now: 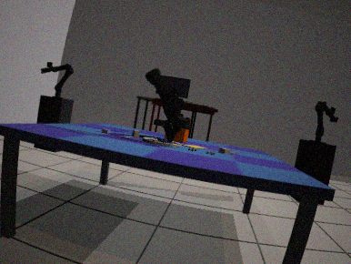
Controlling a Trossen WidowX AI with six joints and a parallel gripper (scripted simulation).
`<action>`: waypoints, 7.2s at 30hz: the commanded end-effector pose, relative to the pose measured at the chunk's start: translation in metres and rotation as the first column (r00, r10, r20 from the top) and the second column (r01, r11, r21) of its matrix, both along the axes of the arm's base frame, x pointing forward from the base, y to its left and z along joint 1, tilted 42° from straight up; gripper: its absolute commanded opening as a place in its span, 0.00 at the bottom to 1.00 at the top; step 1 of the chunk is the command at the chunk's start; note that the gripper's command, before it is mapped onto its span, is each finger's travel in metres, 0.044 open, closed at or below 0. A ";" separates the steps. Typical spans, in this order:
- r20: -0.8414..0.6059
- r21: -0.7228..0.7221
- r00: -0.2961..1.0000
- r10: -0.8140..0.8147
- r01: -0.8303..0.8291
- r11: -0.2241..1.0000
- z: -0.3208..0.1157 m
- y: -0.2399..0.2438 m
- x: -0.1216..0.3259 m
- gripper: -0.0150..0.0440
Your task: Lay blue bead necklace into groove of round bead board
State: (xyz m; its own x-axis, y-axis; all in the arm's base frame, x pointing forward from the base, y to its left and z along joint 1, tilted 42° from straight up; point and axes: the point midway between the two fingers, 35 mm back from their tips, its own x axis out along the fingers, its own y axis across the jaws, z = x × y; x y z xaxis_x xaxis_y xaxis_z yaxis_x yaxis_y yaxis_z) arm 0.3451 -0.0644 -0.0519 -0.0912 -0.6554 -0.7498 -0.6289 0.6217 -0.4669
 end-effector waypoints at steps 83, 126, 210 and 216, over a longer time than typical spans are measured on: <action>-0.057 0.008 0.996 0.064 -0.064 0.998 0.027 0.027 -0.003 0.64; -0.050 0.009 0.997 0.060 -0.059 0.998 -0.001 0.002 -0.006 0.25; -0.057 0.007 0.996 0.064 -0.064 0.998 -0.006 0.016 -0.007 1.00; -0.057 0.007 0.996 0.064 -0.064 0.998 -0.006 0.016 -0.007 1.00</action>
State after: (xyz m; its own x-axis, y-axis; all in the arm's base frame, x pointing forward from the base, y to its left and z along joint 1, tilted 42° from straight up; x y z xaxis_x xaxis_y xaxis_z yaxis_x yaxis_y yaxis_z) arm 0.3381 -0.0490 -0.0582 -0.0910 -0.6599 -0.7458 -0.6962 0.5776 -0.4261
